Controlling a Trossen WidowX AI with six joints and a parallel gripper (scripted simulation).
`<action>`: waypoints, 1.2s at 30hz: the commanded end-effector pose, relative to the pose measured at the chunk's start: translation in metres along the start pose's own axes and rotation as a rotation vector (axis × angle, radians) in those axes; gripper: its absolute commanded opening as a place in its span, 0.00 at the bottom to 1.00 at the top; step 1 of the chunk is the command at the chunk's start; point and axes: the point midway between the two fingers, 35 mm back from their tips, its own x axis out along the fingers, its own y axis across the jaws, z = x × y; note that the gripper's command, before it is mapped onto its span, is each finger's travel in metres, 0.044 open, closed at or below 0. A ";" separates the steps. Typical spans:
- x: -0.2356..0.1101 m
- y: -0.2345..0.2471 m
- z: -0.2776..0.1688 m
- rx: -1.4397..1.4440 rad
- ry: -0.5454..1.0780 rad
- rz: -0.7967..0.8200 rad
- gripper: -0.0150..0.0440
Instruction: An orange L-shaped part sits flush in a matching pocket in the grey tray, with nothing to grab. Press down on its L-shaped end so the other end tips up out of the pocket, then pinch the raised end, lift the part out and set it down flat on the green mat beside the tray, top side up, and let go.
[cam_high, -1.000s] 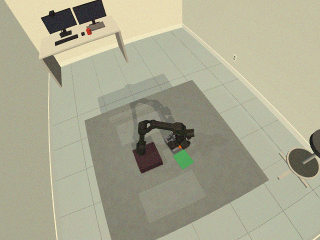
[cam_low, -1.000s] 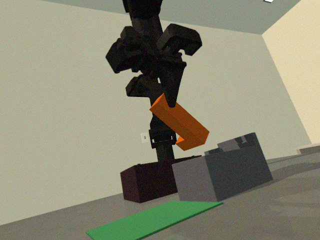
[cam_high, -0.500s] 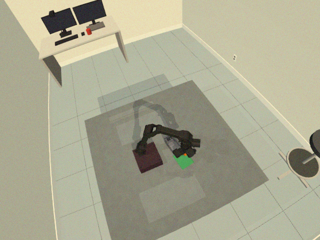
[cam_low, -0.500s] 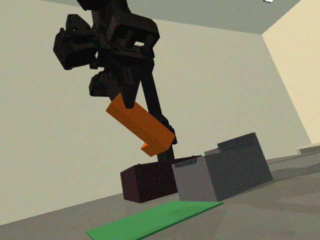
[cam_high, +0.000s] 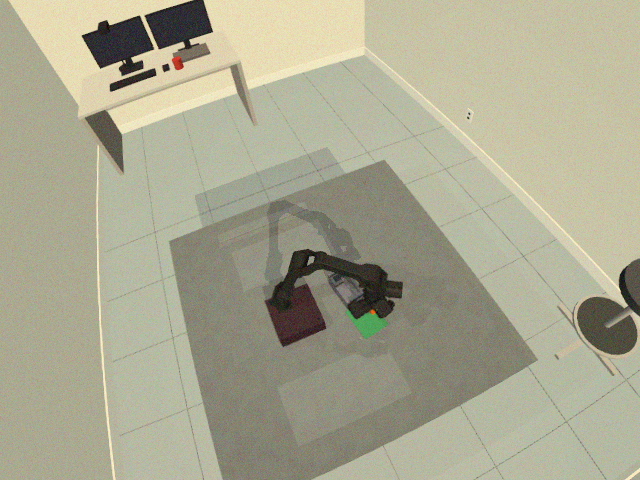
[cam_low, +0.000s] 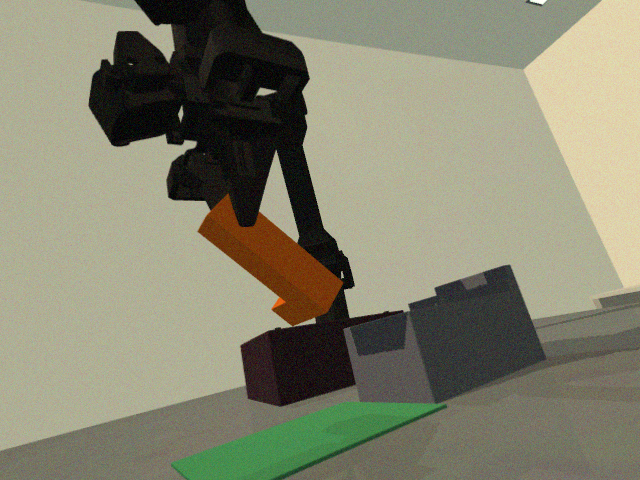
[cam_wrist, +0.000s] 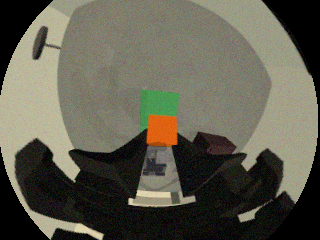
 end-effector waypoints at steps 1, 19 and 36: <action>0.008 -0.002 -0.001 -0.004 0.004 -0.010 0.25; 0.037 -0.002 -0.001 -0.004 0.004 -0.010 0.25; 0.064 -0.003 -0.001 -0.004 0.004 -0.010 0.25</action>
